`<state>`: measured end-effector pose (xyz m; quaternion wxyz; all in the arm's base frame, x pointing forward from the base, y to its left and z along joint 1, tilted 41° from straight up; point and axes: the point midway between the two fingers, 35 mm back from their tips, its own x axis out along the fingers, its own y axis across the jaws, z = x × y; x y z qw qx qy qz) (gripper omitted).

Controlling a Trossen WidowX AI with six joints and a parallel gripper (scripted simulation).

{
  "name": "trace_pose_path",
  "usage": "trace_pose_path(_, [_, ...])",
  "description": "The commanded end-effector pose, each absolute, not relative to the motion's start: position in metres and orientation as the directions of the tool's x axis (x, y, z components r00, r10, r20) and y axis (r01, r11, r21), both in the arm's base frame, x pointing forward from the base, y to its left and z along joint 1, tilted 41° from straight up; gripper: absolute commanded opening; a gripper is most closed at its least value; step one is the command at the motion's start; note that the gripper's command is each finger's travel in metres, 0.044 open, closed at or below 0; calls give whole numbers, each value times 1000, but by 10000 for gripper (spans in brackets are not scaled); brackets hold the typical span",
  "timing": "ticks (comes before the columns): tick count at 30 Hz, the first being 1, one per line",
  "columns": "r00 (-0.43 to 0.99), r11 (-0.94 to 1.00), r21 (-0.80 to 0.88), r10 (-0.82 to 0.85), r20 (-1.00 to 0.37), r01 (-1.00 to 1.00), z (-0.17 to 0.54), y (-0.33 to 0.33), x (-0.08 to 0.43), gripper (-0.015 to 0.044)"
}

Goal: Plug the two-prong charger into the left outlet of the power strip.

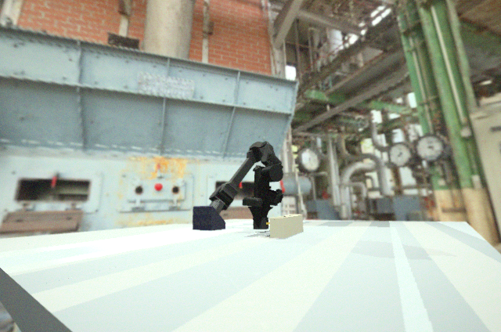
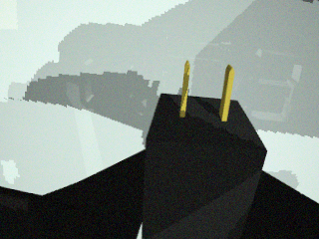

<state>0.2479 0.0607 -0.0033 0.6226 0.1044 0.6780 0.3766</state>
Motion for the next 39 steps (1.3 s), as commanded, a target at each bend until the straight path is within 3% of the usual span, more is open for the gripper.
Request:
trace_pose_path(1, [-201,697,637,608,-768,-328,-4,61,254,0])
trace_pose_path(39, [-200,699,638,609,-768,-323,-2,73,290,0])
